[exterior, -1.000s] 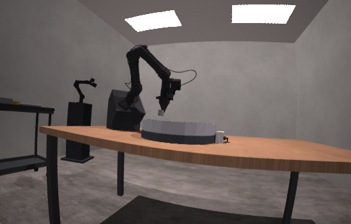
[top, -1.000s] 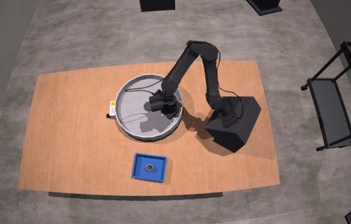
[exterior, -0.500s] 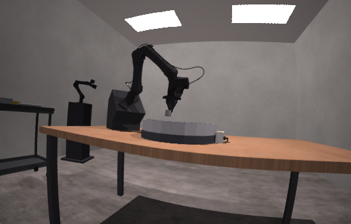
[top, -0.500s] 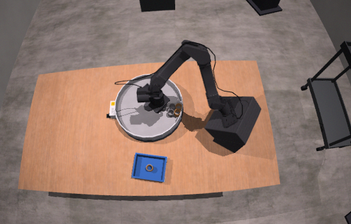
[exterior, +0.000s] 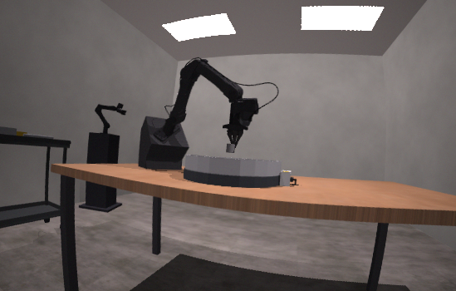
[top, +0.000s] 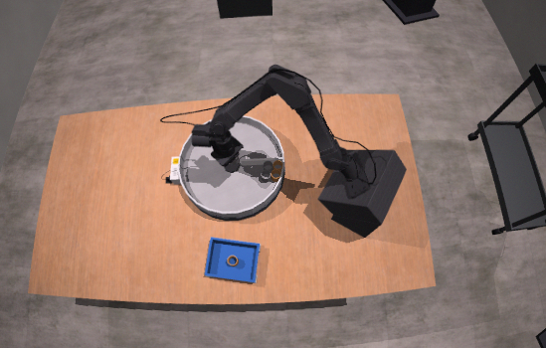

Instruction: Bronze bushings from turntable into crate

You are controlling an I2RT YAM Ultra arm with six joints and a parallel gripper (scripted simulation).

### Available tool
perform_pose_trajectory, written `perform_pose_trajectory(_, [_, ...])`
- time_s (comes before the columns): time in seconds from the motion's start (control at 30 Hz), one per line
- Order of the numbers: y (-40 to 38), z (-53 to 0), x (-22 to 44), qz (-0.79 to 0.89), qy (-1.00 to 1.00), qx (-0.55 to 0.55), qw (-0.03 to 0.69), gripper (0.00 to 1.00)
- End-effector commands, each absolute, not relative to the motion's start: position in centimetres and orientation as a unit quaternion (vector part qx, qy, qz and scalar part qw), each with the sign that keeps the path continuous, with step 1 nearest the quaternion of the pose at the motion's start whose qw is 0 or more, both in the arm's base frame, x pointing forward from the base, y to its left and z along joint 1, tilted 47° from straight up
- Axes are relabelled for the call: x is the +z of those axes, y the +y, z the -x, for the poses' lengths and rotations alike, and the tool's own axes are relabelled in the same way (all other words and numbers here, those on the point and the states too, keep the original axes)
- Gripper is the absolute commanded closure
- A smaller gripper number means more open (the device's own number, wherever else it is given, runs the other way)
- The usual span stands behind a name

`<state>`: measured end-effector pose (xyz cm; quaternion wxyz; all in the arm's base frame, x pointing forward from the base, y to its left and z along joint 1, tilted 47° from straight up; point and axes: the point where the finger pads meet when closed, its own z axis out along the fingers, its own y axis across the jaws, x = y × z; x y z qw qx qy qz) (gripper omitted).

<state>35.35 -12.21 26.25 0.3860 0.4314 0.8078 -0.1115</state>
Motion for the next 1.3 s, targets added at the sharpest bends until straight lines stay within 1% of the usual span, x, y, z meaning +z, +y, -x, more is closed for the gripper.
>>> perform_pose_trajectory(0.0, [-12.3,-35.7,28.0,-0.419,0.816,-0.107,0.383,1.00])
perform_pose_trajectory(0.17, [-12.3,-36.2,28.6,-0.416,0.818,-0.105,0.383,1.00])
perform_pose_trajectory(0.2, [-12.1,-35.7,30.0,-0.414,0.812,-0.099,0.399,1.00])
perform_pose_trajectory(0.3, [-12.7,-36.4,29.0,-0.418,0.817,-0.106,0.383,1.00])
perform_pose_trajectory(0.43, [-12.3,-36.0,30.3,-0.415,0.812,-0.100,0.399,1.00])
perform_pose_trajectory(1.27, [-12.3,-36.0,30.3,-0.416,0.811,-0.102,0.399,1.00])
